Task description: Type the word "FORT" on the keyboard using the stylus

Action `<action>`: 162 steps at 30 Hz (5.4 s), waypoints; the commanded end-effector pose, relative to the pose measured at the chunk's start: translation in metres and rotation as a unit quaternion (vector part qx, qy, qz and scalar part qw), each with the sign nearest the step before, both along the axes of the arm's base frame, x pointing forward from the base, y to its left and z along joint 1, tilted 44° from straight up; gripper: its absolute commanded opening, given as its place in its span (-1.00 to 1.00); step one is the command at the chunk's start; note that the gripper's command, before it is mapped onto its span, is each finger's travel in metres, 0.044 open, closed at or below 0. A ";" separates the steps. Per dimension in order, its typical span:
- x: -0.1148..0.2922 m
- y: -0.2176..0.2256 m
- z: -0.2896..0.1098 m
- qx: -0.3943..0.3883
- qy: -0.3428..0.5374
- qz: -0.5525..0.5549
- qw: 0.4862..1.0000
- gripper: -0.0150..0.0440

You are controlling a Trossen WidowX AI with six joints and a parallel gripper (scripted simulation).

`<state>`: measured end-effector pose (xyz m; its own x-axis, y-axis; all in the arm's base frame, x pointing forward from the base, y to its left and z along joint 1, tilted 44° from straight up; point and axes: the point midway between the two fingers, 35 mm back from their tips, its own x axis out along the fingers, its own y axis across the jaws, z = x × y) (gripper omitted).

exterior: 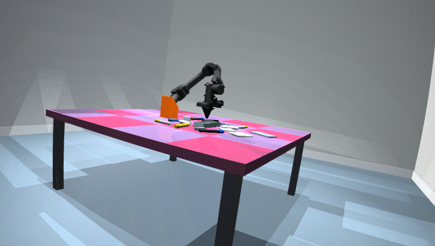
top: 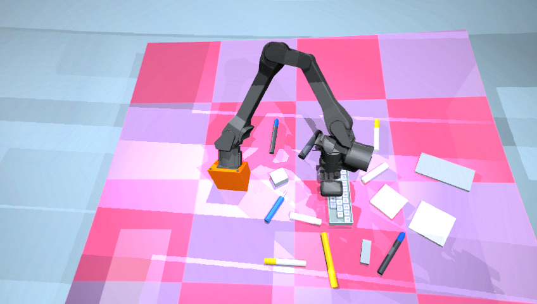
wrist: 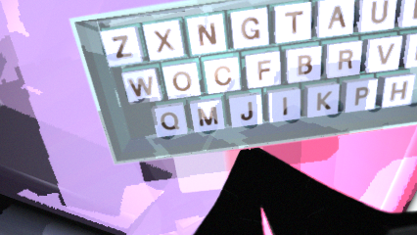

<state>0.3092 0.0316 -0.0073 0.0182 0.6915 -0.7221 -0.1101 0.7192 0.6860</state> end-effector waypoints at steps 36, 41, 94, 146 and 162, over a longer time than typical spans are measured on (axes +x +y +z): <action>-0.123 -0.133 -0.073 0.155 -0.289 0.153 0.932 0.02; -0.154 -0.132 -0.087 0.180 -0.400 0.154 0.886 0.02; -0.183 -0.112 -0.110 0.181 -0.513 0.142 0.827 0.02; -0.184 -0.094 -0.129 0.182 -0.513 0.142 0.827 0.02; -0.184 -0.088 -0.135 0.182 -0.513 0.142 0.827 0.02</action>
<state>0.1257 -0.0602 -0.1404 0.2905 0.9402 -0.1781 -0.9001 0.3316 0.2825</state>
